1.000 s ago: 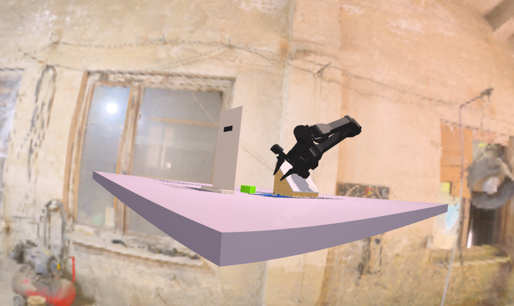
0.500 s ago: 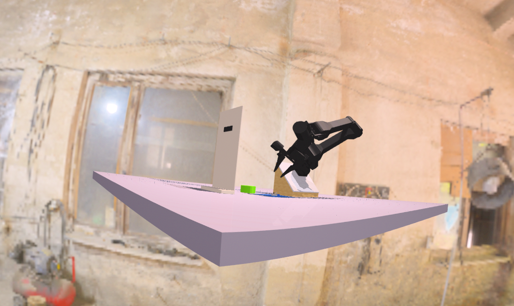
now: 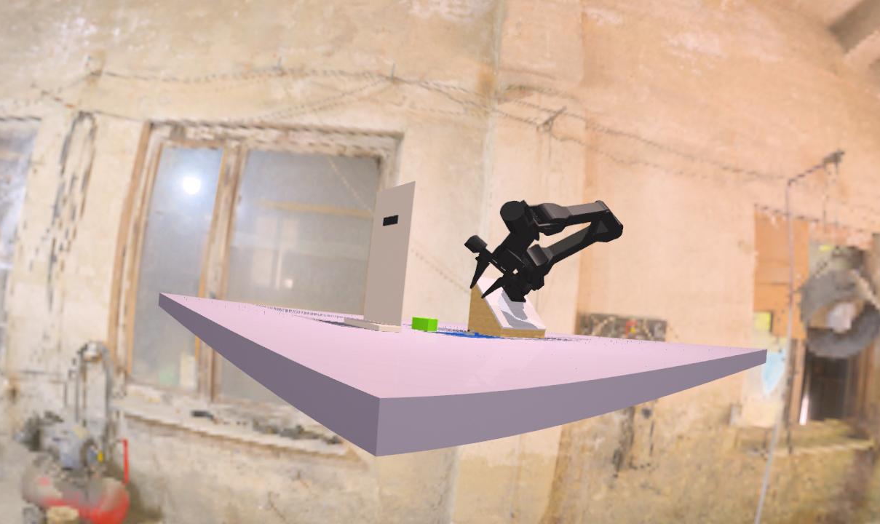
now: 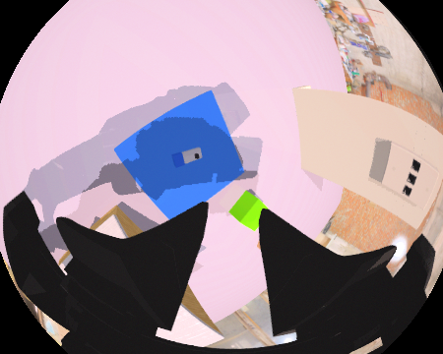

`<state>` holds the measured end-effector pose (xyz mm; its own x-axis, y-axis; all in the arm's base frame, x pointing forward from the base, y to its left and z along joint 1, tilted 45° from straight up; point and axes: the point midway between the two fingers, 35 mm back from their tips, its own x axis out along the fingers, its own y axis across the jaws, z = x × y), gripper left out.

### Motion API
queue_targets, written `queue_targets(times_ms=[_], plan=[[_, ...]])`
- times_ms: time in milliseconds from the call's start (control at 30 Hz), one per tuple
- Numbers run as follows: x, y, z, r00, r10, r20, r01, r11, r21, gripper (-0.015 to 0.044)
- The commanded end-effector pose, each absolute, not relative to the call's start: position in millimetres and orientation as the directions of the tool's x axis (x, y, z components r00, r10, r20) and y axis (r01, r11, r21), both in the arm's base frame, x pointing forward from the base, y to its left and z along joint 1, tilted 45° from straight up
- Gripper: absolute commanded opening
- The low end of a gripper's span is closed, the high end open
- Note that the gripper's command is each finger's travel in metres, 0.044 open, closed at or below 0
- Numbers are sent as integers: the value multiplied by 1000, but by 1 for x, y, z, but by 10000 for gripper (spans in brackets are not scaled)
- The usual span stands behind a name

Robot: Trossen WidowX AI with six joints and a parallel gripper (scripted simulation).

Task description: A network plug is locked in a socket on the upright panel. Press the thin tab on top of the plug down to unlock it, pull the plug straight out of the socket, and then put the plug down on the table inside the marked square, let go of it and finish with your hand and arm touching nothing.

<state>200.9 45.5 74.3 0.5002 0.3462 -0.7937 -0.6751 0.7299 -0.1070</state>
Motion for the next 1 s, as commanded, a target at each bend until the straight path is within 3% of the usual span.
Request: queue_targets(times_ms=[0, 967], plan=[[202, 43, 81, 507, 350, -787, -677, 728, -113, 156], [198, 21, 102, 497, 344, -796, -677, 728, -108, 156]])
